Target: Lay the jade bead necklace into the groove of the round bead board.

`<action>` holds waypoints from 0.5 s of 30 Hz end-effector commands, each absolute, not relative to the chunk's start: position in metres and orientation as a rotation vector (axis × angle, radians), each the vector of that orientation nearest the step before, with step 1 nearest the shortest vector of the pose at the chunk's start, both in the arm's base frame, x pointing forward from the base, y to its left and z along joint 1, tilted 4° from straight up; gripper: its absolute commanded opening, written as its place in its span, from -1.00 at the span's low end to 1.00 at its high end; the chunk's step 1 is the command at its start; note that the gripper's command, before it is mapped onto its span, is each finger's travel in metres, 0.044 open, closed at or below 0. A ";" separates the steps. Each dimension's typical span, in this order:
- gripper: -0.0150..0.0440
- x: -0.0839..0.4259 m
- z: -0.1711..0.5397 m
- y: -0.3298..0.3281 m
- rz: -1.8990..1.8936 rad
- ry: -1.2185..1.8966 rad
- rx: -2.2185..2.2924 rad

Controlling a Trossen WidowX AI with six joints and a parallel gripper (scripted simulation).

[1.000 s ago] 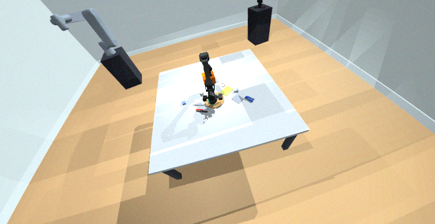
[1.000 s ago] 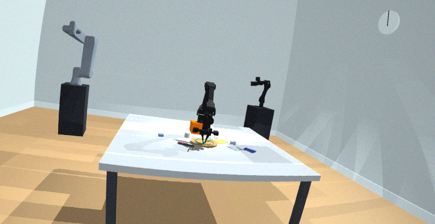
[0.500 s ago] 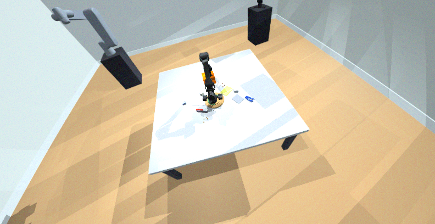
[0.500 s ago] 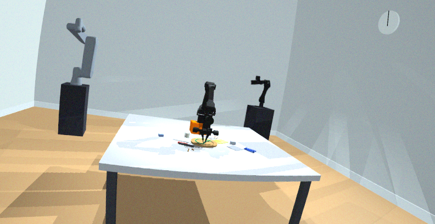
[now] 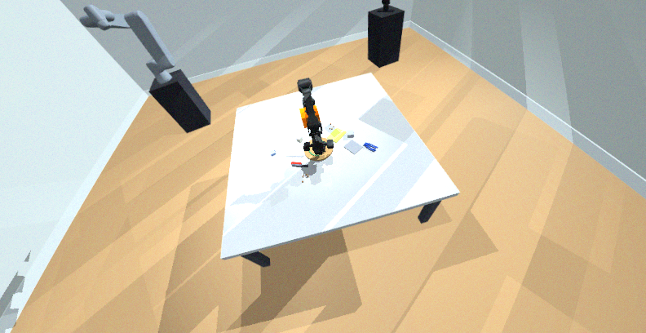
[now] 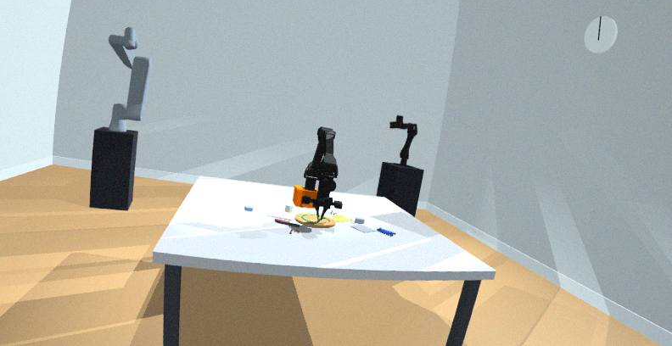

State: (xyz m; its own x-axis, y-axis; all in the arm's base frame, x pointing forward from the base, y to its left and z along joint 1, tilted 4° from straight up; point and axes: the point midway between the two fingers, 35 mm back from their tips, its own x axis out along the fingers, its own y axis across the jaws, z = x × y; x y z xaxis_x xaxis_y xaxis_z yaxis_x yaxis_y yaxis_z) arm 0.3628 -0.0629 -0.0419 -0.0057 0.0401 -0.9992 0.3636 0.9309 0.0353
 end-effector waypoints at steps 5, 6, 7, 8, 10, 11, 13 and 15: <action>-0.49 0.366 -0.045 -0.060 -0.267 1.575 0.328; -0.49 0.366 -0.046 -0.060 -0.267 1.575 0.328; -0.49 0.366 -0.048 -0.060 -0.267 1.575 0.328; -0.49 0.365 -0.049 -0.060 -0.267 1.575 0.328; -0.49 0.365 -0.052 -0.060 -0.267 1.575 0.328; -0.49 0.365 -0.053 -0.060 -0.267 1.575 0.328; -0.49 0.365 -0.054 -0.060 -0.267 1.575 0.328; -0.49 0.365 -0.054 -0.060 -0.267 1.575 0.328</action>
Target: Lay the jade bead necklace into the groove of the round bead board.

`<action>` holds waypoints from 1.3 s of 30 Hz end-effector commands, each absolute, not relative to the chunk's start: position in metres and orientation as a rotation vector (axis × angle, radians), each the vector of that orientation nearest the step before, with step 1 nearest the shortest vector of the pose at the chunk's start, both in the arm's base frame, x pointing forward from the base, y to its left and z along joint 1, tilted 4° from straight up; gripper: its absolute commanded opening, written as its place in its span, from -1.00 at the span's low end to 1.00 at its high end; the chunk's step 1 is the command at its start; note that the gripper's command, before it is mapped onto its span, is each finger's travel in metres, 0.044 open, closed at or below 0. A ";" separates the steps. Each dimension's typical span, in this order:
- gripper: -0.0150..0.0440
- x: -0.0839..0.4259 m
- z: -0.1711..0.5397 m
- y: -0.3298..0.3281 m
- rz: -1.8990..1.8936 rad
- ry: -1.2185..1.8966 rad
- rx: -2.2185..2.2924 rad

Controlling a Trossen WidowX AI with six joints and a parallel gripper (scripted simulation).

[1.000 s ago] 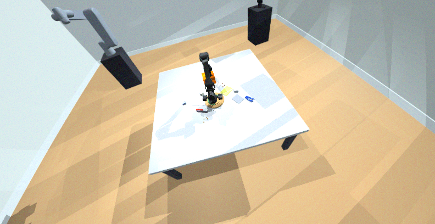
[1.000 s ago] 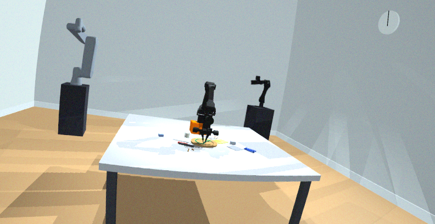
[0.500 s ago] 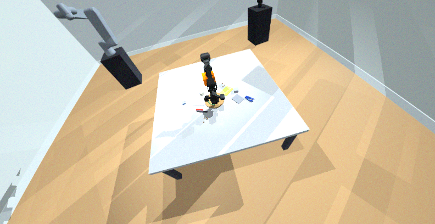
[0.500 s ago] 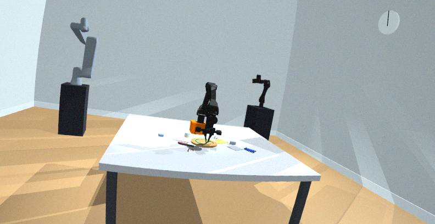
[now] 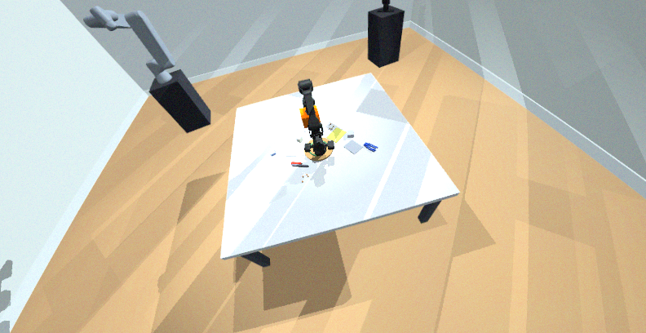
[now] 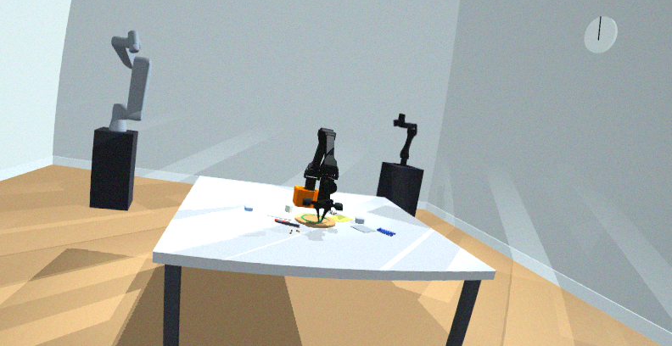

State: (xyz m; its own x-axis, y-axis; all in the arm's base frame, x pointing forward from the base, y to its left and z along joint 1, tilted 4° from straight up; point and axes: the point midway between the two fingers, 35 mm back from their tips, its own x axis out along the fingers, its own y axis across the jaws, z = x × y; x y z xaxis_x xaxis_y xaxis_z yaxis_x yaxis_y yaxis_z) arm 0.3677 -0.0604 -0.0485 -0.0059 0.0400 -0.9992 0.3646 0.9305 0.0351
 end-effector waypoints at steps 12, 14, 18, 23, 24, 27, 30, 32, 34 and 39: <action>-0.31 0.368 -0.050 -0.060 -0.263 1.566 0.323; -0.14 0.368 -0.050 -0.060 -0.263 1.566 0.323; 0.22 0.368 -0.050 -0.060 -0.263 1.566 0.323; 0.67 0.367 -0.050 -0.060 -0.263 1.567 0.324; 0.75 0.367 -0.049 -0.060 -0.264 1.569 0.325; 1.00 0.366 -0.049 -0.060 -0.264 1.572 0.324; 1.00 0.366 -0.045 -0.060 -0.267 1.575 0.328; 1.00 0.366 -0.045 -0.060 -0.267 1.575 0.328; 1.00 0.366 -0.045 -0.060 -0.267 1.575 0.328; 1.00 0.366 -0.045 -0.060 -0.267 1.575 0.328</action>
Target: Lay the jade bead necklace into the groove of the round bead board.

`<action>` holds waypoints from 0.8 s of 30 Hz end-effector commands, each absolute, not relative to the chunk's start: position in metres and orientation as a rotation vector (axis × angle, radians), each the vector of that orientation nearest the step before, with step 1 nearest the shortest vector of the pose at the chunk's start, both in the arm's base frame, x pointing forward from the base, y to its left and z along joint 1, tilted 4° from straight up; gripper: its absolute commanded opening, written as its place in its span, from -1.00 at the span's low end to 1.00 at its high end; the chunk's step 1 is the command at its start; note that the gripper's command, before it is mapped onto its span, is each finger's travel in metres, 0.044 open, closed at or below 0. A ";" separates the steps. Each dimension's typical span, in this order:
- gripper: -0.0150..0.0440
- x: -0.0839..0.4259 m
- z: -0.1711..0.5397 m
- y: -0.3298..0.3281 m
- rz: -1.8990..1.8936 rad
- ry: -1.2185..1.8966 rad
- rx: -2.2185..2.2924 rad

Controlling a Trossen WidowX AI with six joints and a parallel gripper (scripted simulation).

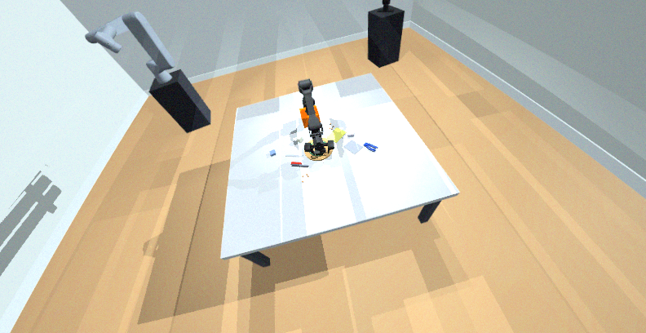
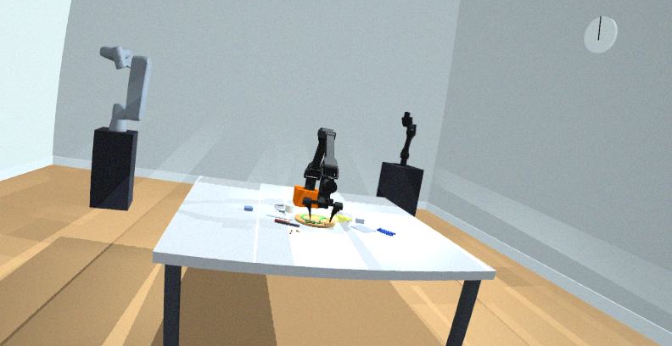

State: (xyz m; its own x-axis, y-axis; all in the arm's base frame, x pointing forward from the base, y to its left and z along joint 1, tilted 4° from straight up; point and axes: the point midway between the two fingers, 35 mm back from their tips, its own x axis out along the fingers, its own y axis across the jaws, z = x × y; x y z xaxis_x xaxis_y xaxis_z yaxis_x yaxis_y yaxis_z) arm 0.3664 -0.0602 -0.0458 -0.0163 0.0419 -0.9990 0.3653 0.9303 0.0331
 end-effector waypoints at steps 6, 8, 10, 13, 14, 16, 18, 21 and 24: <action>1.00 0.366 -0.045 -0.060 -0.267 1.575 0.328; 1.00 0.366 -0.045 -0.060 -0.267 1.575 0.328; 1.00 0.366 -0.045 -0.060 -0.267 1.575 0.328; 1.00 0.366 -0.045 -0.060 -0.267 1.575 0.328; 1.00 0.366 -0.045 -0.060 -0.267 1.575 0.328; 1.00 0.366 -0.045 -0.060 -0.267 1.575 0.328; 0.82 0.365 -0.041 -0.060 -0.268 1.575 0.328; 0.56 0.360 -0.022 -0.058 -0.270 1.575 0.330; 0.29 0.357 -0.013 -0.057 -0.270 1.575 0.331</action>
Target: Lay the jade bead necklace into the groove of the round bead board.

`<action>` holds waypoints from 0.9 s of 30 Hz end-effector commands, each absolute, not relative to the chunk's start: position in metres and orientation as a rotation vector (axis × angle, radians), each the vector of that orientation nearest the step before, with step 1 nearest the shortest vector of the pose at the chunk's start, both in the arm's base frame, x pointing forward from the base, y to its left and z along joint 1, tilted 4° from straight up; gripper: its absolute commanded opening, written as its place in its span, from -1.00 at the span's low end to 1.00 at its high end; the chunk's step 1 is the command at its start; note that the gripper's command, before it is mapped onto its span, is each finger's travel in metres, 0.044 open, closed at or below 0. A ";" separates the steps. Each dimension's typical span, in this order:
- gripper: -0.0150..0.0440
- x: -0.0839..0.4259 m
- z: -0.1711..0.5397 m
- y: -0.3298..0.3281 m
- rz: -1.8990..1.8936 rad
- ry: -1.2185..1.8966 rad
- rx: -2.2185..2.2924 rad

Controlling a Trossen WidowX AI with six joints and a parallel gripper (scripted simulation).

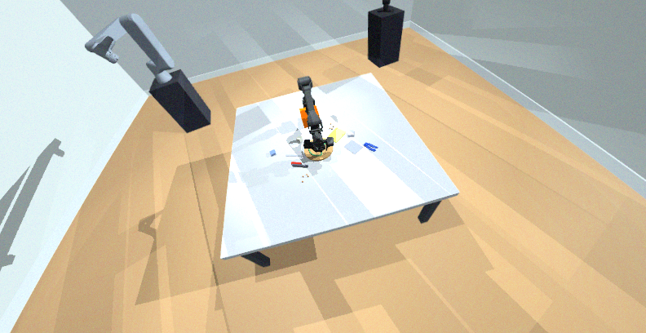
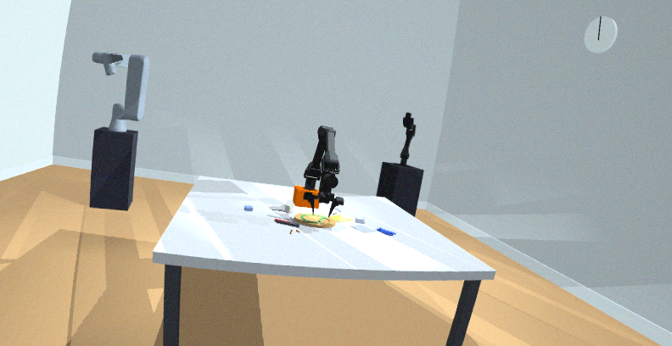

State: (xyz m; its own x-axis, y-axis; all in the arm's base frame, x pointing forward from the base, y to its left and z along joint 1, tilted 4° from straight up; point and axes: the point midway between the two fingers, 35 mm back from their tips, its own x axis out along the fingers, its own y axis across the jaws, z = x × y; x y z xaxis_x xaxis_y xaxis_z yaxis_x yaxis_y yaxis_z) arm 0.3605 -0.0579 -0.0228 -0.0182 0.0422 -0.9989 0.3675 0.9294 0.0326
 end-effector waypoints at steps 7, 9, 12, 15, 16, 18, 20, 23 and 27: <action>-0.08 0.356 -0.029 -0.056 -0.270 1.575 0.331; -0.08 0.356 -0.029 -0.056 -0.270 1.575 0.331; -0.08 0.361 -0.023 -0.057 -0.266 1.558 0.326; -0.08 0.360 -0.026 -0.057 -0.266 1.560 0.327; -0.08 0.360 -0.027 -0.057 -0.266 1.561 0.327; -0.08 0.360 -0.030 -0.056 -0.267 1.563 0.327; -0.08 0.359 -0.033 -0.056 -0.267 1.564 0.328; -0.08 0.359 -0.038 -0.056 -0.268 1.567 0.329; -0.08 0.357 -0.045 -0.056 -0.269 1.571 0.330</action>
State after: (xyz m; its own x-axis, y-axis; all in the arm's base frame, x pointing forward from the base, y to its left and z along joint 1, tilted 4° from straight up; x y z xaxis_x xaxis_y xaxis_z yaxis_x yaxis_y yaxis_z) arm 0.3633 -0.0568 -0.0342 0.0102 0.0372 -0.9993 0.3661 0.9298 0.0384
